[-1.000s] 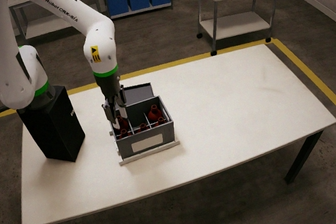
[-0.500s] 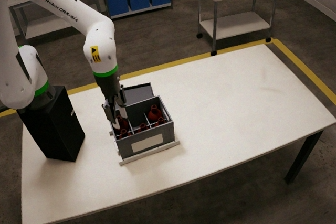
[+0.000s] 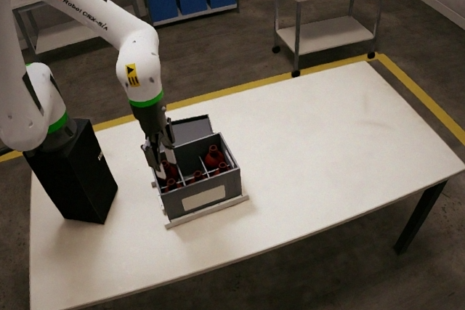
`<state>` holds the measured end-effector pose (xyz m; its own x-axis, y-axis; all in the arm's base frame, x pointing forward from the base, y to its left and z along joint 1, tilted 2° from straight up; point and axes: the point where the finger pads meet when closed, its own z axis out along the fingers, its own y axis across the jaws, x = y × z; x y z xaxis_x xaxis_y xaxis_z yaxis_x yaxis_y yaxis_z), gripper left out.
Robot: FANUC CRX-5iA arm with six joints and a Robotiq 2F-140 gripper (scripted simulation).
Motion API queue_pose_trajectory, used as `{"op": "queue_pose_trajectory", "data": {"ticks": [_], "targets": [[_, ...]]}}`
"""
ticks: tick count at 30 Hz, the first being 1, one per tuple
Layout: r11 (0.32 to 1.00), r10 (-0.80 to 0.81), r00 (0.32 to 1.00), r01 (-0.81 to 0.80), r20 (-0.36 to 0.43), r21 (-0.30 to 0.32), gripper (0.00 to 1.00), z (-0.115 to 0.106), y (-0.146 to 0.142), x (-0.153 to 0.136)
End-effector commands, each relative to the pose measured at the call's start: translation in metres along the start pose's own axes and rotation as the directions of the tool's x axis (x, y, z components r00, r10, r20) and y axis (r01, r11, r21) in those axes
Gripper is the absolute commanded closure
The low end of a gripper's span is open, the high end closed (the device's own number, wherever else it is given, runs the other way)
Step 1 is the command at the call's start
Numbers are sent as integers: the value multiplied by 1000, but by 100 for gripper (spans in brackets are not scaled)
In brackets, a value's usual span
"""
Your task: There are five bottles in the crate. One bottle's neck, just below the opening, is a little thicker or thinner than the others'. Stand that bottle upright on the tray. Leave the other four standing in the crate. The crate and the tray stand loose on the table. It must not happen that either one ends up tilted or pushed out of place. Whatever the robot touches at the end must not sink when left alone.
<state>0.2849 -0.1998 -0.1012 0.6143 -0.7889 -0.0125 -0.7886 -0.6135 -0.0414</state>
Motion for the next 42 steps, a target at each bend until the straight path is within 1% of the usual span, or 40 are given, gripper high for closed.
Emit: {"op": "queue_pose_trajectory", "data": {"ticks": [1, 8, 23, 42], "targets": [[1000, 0, 1000, 0, -1, 0, 56, 1, 0, 1], [1000, 0, 1000, 0, -1, 0, 56, 5, 0, 1], [1000, 0, 1000, 0, -1, 0, 56, 23, 0, 1], [1000, 0, 1000, 0, -1, 0, 56, 39, 0, 1]]}}
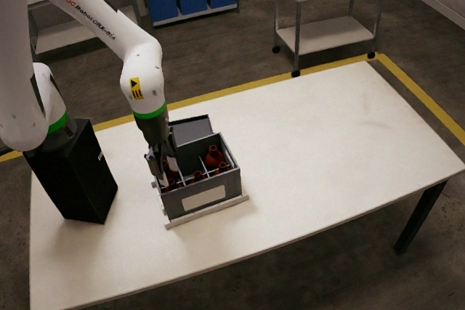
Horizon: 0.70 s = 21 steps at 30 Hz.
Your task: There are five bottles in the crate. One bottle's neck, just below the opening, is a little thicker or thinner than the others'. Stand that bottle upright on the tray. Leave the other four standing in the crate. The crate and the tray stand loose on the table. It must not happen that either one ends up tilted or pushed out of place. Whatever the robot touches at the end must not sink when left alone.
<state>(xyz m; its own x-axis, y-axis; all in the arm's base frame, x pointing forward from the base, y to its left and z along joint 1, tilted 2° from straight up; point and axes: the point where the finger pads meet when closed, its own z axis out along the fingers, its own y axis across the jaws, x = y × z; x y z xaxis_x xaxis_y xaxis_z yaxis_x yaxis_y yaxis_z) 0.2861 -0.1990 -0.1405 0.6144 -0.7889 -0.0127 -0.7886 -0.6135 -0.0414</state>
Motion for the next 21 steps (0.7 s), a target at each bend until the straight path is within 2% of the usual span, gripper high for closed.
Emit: {"op": "queue_pose_trajectory", "data": {"ticks": [1, 21], "targets": [[1000, 0, 1000, 0, -1, 0, 56, 0, 0, 1], [1000, 0, 1000, 0, -1, 0, 56, 3, 0, 1]]}}
